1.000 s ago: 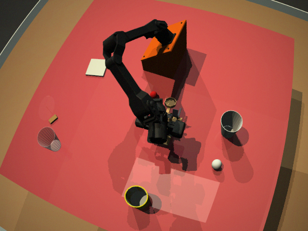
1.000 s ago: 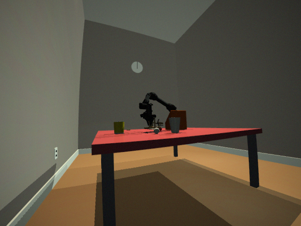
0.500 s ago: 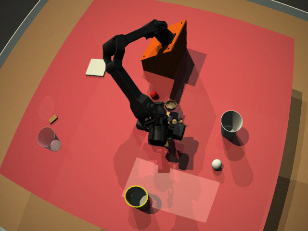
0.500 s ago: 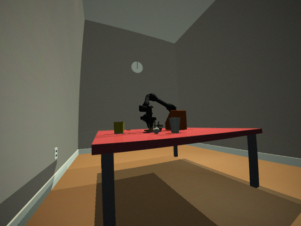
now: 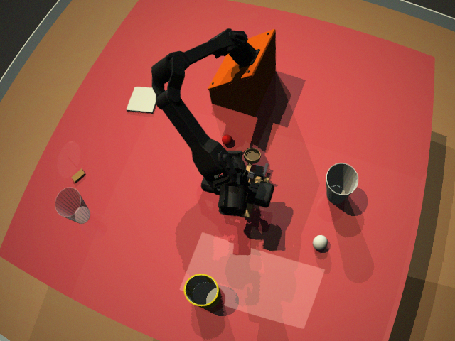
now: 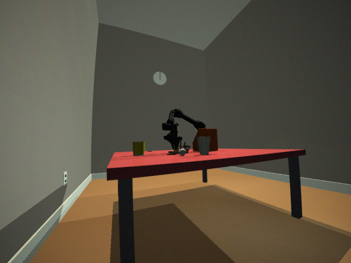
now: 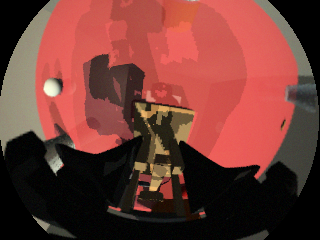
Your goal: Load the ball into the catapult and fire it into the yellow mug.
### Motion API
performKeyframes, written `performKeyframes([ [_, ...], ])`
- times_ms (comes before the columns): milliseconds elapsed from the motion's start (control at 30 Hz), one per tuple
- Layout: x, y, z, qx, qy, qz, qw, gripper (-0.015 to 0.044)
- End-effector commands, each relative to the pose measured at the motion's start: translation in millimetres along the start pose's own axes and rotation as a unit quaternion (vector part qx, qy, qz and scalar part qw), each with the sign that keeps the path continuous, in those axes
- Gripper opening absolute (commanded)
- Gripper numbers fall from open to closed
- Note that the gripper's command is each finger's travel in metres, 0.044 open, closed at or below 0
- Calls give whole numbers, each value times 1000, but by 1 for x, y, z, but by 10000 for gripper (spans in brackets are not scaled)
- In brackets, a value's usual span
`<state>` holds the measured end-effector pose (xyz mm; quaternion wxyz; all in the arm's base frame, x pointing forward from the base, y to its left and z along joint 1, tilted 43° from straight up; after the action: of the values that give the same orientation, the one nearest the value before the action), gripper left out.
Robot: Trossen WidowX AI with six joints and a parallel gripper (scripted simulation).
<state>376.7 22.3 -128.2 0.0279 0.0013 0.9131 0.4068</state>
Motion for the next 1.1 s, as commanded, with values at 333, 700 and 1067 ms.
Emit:
performKeyframes([
  [333, -3, 59, 2, -3, 0, -1, 1000, 440],
  [700, -1, 89, 4, -3, 4, -6, 1000, 440],
  [1067, 3, 50, 1, 0, 3, -5, 1000, 440],
])
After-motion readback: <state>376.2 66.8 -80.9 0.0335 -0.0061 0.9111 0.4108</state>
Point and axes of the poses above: the point midway between the two fingers, 35 mm back from their tips, its own y axis back along the fingers, its own z axis across the jaws, x = y × z, the point moved 3 cm from there along y, back along the fingers, and after that the axes turned 7 degrees about -y, right-handed, at the moved point
